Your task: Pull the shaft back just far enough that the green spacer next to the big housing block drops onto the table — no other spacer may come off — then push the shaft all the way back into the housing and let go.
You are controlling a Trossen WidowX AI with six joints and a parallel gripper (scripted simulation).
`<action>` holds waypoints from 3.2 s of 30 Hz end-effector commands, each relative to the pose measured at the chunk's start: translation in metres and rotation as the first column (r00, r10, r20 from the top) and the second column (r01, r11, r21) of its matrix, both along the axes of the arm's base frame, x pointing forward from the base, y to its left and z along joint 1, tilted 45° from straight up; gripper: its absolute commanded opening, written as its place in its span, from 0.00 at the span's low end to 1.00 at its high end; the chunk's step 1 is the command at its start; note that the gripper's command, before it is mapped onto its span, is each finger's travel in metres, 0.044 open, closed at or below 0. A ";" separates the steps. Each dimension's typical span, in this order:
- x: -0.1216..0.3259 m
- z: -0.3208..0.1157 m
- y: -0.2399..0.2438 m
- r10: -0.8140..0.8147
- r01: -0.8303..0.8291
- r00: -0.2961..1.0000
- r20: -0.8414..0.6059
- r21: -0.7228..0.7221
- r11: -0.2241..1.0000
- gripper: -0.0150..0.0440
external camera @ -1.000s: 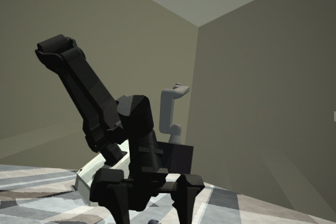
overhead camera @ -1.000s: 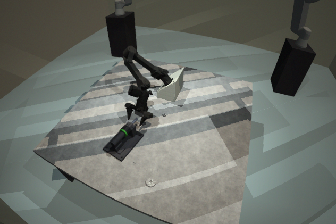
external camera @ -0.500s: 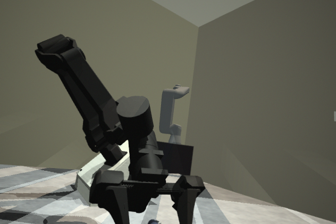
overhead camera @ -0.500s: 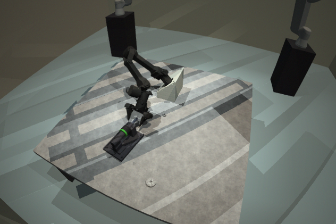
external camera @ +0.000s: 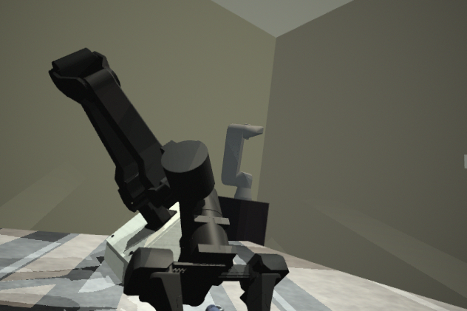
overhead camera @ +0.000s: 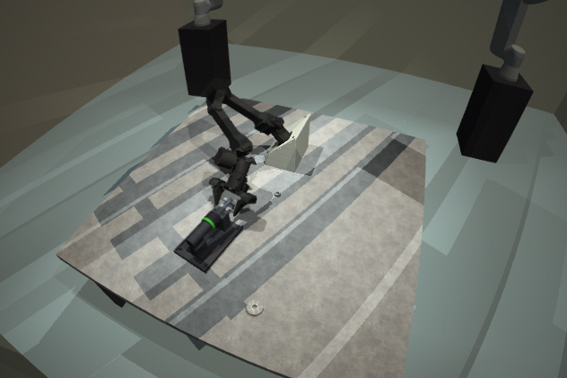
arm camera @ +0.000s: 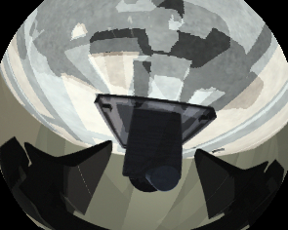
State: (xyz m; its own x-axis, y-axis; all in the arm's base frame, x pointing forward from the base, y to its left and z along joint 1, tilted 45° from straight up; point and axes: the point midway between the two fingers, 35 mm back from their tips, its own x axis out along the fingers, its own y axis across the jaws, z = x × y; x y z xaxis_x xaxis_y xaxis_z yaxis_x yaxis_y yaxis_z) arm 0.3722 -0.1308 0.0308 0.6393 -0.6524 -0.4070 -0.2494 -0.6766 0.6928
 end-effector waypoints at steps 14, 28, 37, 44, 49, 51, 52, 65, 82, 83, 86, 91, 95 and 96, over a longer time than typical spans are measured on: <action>0.000 0.000 0.000 0.000 0.000 1.000 0.000 0.000 1.000 0.31; -0.007 -0.001 0.002 0.004 -0.004 1.000 0.002 -0.001 1.000 0.25; -0.014 -0.002 0.003 0.004 -0.004 1.000 0.002 -0.001 1.000 0.25; -0.016 -0.002 0.004 0.004 -0.004 1.000 0.002 -0.001 1.000 0.25; -0.016 -0.002 0.004 0.004 -0.004 1.000 0.002 -0.001 1.000 0.25; -0.016 -0.002 0.004 0.004 -0.004 1.000 0.002 -0.001 1.000 0.25; -0.016 -0.002 0.004 0.004 -0.004 1.000 0.002 -0.001 1.000 0.25; -0.018 -0.003 0.004 0.004 -0.004 1.000 0.001 -0.001 1.000 0.25; -0.019 -0.003 0.004 0.004 -0.004 1.000 0.001 -0.001 1.000 0.25; -0.019 -0.003 0.004 0.004 -0.004 1.000 0.001 -0.001 1.000 0.25; -0.019 -0.003 0.004 0.004 -0.004 1.000 0.001 -0.001 1.000 0.25; -0.020 -0.003 0.004 0.004 -0.004 1.000 0.001 -0.001 1.000 0.25; -0.020 -0.003 0.005 0.004 -0.004 1.000 0.001 -0.001 1.000 0.25; -0.020 -0.003 0.005 0.004 -0.004 1.000 0.001 -0.001 1.000 0.25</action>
State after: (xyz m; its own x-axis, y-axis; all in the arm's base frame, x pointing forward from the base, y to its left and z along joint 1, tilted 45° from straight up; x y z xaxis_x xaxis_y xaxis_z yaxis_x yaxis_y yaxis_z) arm 0.3527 -0.1264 0.0276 0.6427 -0.6495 -0.4062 -0.2463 -0.6773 0.6933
